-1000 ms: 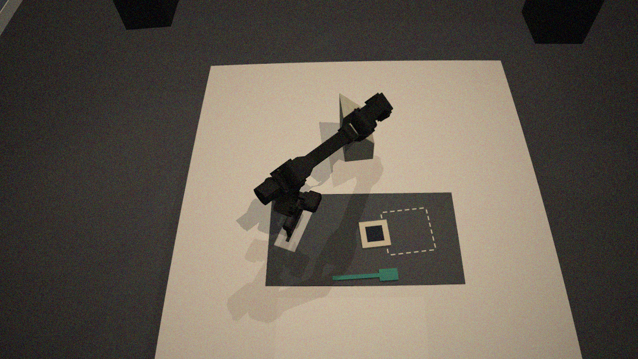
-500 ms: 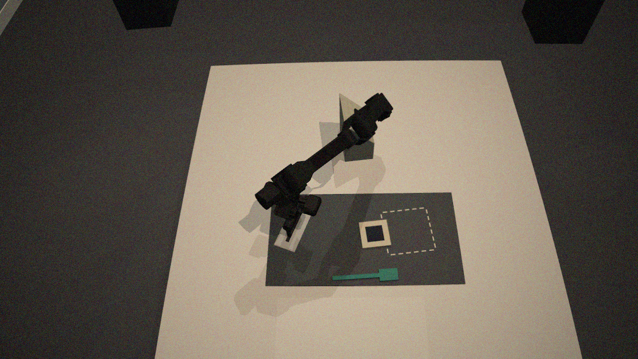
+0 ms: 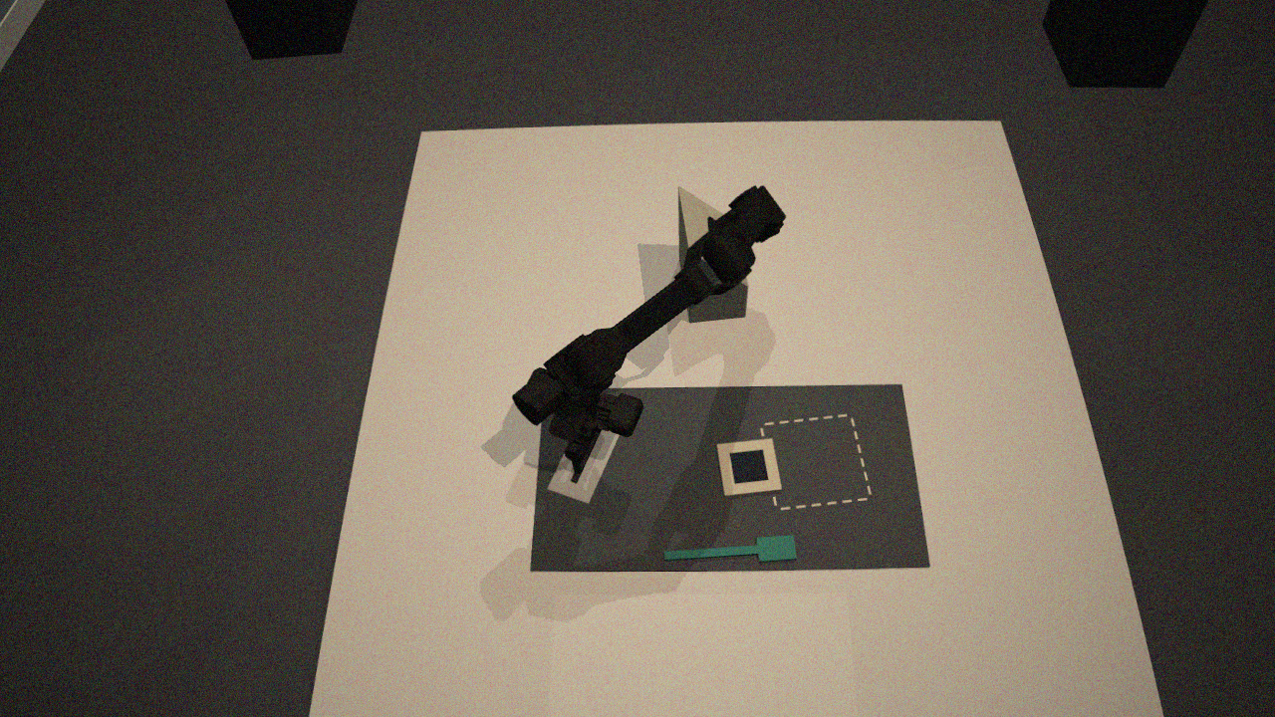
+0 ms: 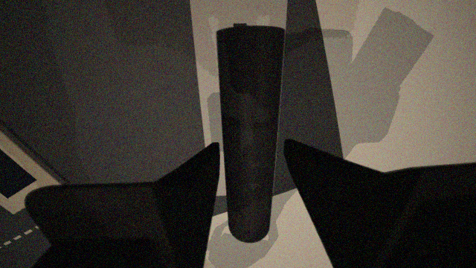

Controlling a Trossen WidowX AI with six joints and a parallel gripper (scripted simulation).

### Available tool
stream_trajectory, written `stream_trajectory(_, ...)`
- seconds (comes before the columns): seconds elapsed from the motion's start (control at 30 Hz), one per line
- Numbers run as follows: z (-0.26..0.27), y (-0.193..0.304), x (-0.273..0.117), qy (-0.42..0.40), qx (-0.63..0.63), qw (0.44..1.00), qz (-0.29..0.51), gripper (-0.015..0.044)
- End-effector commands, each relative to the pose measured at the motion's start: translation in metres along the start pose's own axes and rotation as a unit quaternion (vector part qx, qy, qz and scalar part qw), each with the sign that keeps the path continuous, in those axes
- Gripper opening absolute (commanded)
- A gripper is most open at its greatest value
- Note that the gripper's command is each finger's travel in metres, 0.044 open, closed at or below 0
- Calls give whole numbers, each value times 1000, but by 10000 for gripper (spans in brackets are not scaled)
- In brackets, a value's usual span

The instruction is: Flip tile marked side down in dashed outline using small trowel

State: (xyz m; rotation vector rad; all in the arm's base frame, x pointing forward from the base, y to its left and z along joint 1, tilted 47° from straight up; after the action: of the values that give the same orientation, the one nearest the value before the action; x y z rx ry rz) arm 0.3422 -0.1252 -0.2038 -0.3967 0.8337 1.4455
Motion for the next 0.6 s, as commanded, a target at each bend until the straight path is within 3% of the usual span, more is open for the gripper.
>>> stream_trajectory(0.0,1,0,1,-3,3,1000,-1,171)
stream_trajectory(0.2,1,0,1,-3,3,1000,-1,131)
stream_trajectory(0.57,1,0,1,-3,3,1000,-1,130)
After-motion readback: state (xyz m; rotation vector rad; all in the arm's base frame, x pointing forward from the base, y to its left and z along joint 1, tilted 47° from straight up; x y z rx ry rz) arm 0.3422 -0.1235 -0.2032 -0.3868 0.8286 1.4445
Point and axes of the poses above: the point midway between the two fingers, 35 mm back from their tips, its own x axis out along the fingers, its own z axis across the jaws, y = z × x, the point moved 1 cm from there along -x, back along the fingers, and after that the axes turned 5 degrees about -x, right-handed, at the moved point
